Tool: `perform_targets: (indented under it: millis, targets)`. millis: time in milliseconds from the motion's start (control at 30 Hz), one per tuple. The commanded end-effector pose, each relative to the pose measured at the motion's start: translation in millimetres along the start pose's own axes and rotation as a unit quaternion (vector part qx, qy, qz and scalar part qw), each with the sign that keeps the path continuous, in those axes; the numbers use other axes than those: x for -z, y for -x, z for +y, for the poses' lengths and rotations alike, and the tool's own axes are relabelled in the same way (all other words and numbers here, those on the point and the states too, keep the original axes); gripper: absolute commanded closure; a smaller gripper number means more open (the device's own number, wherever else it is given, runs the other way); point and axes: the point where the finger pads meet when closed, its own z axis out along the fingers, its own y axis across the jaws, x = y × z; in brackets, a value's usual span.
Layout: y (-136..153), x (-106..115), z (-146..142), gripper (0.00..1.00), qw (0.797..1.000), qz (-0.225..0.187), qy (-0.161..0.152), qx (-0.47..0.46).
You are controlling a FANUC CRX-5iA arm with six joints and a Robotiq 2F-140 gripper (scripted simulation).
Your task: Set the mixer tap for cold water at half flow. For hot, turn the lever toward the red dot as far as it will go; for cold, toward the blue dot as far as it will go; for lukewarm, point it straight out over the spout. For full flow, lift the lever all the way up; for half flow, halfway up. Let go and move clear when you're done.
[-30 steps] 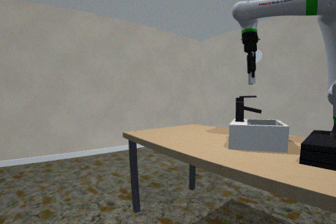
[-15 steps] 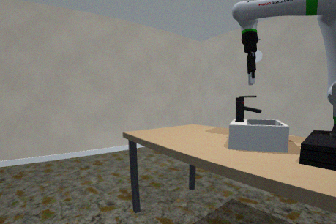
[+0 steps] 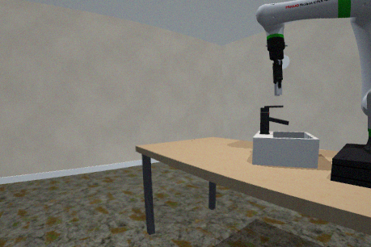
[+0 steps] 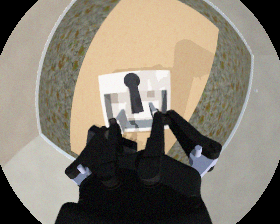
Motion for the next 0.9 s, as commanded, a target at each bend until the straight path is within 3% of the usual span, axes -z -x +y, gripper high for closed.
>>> perform_targets:
  millis: [0, 867]
  targets:
    - [0.0, -3.7, 0.1, 0.63, 1.000, 0.000, 0.000, 0.000]
    - [1.0, -38.6, 0.2, 0.63, 1.000, 0.000, 0.000, 0.000]
